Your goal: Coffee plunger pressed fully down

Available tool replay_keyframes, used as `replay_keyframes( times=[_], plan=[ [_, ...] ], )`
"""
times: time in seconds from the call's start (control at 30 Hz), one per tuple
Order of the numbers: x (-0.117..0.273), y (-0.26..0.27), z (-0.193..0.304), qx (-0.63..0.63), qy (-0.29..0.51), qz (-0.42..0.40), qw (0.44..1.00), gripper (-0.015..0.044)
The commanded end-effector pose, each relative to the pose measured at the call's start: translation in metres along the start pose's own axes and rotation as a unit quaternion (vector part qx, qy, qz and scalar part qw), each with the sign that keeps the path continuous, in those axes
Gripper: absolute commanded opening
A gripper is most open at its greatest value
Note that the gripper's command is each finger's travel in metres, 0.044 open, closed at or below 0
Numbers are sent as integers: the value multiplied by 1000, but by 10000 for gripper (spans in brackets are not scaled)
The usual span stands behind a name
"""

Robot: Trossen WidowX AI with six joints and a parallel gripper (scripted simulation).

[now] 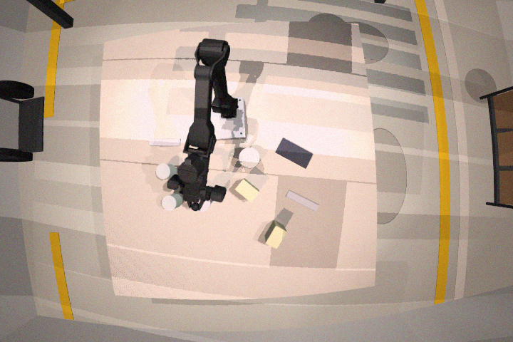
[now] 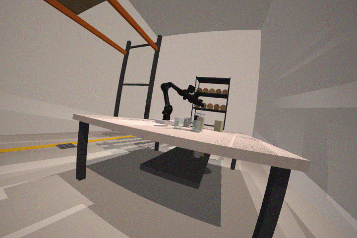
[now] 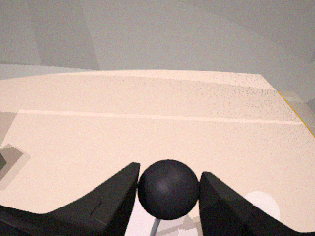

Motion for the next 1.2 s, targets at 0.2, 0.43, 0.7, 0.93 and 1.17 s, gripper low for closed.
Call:
replay_keyframes(
  times=[0.2,0.43,0.7,0.93,1.17],
  plan=[
    [-17,6,34,5,40,-8,999,124],
    [-22,5,31,5,40,-8,999,124],
    [-24,4,29,5,40,-8,999,124],
    [-25,4,28,5,40,-8,999,124],
    [-26,4,27,5,40,-8,999,124]
  ],
)
Point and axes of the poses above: the point midway between the two fingers, 35 mm back from their tips, its own x axis back along the fingers, its own y axis across the jaws, z = x × y, the point moved 3 cm from there along x, back along the fingers, and after that the axes turned 10 degrees about x, right-handed, at the moved point
